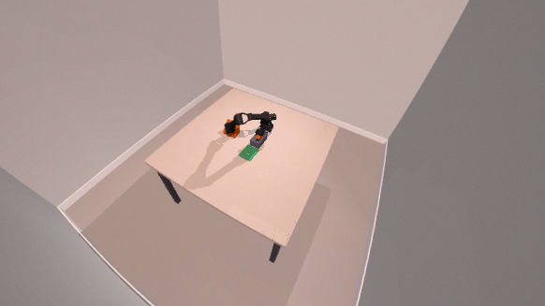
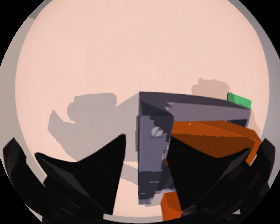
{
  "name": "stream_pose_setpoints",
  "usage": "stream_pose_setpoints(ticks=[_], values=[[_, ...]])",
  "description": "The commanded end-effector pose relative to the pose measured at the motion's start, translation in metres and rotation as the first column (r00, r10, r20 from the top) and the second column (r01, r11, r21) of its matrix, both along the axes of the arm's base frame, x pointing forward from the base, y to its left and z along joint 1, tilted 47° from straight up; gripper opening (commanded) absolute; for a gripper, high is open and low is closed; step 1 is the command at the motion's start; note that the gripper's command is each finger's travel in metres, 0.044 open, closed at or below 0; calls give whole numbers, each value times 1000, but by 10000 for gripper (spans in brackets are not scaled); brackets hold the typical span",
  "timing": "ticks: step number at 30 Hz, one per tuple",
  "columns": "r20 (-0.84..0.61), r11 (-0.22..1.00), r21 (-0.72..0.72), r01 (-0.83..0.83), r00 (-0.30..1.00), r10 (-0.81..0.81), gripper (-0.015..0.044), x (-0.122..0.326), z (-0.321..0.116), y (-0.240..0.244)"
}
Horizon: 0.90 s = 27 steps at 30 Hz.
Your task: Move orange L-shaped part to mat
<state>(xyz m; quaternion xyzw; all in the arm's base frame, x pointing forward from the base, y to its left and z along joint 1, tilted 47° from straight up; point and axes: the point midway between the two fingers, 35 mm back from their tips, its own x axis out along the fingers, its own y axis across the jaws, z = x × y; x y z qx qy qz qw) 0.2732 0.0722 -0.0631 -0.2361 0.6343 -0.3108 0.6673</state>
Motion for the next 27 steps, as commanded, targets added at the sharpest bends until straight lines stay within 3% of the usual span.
stream_pose_setpoints(ticks=[1, 8, 15, 27], values=[[-2, 1000, -2, 3, 1000, -3, 180, 0, 0, 7], [-4, 1000, -3, 2, 1000, -2, 180, 2, 11, 24], [-6, 1000, -2, 3, 1000, -3, 180, 0, 74, 73], [7, 1000, 8, -12, 1000, 12, 180, 2, 72, 74]])
